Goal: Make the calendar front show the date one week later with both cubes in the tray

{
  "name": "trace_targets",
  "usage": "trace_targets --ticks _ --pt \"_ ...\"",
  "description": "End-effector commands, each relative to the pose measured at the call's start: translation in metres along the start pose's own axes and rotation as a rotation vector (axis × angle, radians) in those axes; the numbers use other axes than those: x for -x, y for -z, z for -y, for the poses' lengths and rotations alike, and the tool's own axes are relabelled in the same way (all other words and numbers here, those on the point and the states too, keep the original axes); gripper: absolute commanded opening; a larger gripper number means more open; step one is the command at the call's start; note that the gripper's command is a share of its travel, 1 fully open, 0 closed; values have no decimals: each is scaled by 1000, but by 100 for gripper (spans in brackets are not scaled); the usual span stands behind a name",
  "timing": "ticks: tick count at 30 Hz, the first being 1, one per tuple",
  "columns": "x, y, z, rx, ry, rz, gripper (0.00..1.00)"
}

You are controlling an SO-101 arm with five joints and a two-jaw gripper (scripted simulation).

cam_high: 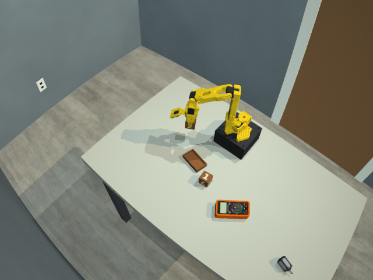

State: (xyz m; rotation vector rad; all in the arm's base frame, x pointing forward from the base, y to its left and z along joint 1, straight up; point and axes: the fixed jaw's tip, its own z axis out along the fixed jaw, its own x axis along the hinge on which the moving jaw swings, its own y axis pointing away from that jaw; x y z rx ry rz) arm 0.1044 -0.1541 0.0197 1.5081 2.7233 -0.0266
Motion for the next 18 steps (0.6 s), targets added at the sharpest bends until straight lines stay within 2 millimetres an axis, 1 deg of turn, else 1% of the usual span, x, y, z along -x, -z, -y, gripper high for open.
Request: trace_targets --ticks 1,18 --pt "2 -2 -2 1 1 -2 0" --pt "2 -23 -2 1 1 -2 0"
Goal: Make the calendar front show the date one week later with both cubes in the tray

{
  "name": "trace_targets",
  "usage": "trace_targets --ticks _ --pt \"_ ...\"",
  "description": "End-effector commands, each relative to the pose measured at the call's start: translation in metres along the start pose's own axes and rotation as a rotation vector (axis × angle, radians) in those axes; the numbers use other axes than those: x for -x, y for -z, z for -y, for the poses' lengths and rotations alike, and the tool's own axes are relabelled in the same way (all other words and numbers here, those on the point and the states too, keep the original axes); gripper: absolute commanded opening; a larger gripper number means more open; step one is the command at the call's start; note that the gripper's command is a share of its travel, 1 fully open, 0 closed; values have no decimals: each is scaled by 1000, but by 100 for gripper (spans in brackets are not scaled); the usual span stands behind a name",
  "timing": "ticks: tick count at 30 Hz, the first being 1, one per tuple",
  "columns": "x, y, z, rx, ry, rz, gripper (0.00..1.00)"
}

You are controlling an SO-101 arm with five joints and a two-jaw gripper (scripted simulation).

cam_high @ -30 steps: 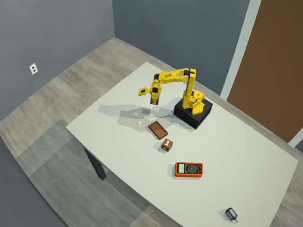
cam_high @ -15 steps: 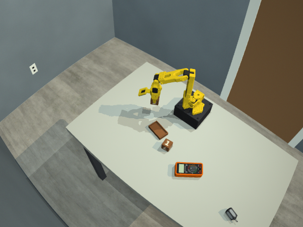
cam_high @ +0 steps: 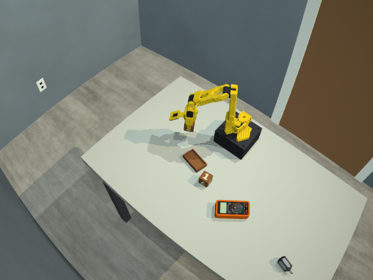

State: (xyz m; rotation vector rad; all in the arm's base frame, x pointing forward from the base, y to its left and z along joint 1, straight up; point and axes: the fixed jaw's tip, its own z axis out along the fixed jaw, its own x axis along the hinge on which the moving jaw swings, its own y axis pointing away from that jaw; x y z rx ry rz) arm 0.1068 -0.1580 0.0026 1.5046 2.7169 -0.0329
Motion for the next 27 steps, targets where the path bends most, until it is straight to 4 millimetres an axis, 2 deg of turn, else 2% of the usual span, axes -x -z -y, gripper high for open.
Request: trace_targets --ticks 1,10,11,27 --pt "-2 -7 -2 1 1 -10 0" --pt "-3 -9 -2 1 1 -10 0" --pt "-14 -19 -5 1 4 -69 0" --pt "-14 -19 -5 1 4 -69 0"
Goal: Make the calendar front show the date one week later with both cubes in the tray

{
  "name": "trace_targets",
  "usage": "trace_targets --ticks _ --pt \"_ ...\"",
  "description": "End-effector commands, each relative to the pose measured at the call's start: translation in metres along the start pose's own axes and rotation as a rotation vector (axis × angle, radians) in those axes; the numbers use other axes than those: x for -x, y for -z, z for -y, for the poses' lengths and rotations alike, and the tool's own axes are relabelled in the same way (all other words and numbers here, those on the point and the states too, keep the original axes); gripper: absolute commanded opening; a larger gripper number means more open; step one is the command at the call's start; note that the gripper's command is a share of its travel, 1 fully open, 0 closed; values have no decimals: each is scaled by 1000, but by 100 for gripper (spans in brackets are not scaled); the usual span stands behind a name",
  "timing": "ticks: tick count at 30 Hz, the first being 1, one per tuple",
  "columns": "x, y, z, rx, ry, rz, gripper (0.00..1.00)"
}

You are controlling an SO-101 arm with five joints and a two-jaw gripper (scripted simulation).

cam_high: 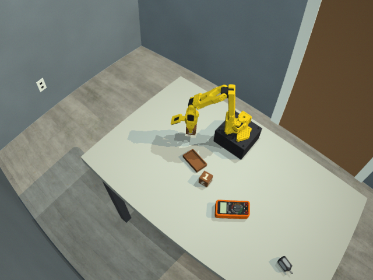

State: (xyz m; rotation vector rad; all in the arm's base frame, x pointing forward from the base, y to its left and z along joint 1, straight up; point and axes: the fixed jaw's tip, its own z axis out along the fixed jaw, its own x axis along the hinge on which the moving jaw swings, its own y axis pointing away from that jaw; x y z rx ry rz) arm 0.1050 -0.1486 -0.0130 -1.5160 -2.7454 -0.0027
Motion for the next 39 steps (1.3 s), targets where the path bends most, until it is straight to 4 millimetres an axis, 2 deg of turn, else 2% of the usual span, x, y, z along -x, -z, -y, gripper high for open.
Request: trace_targets --ticks 1,39 --pt "-4 -4 -2 1 1 -22 0" --pt "-5 -17 -2 1 1 -22 0"
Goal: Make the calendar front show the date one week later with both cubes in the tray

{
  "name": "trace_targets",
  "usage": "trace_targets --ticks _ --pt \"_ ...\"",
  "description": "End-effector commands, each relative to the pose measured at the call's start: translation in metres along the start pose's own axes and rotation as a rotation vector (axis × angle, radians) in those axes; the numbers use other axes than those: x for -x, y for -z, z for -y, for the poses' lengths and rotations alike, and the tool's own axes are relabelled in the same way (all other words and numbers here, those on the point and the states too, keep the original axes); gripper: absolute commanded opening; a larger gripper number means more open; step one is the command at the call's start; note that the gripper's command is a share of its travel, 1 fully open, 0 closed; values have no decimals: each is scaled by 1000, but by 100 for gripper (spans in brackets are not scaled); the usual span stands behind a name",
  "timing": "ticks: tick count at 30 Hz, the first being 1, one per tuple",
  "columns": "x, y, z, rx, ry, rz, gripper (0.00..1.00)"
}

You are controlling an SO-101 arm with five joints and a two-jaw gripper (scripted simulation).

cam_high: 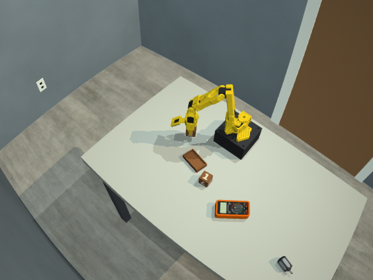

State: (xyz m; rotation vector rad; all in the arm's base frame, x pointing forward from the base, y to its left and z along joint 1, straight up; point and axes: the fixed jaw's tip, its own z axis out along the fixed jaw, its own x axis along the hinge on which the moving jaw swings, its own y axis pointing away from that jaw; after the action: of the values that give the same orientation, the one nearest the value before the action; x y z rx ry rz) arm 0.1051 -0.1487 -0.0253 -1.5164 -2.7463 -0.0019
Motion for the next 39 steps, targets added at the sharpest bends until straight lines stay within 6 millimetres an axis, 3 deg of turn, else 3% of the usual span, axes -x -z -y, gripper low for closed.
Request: trace_targets --ticks 1,39 --pt "-5 -5 -2 0 1 -23 0" --pt "-5 -20 -2 0 1 -23 0"
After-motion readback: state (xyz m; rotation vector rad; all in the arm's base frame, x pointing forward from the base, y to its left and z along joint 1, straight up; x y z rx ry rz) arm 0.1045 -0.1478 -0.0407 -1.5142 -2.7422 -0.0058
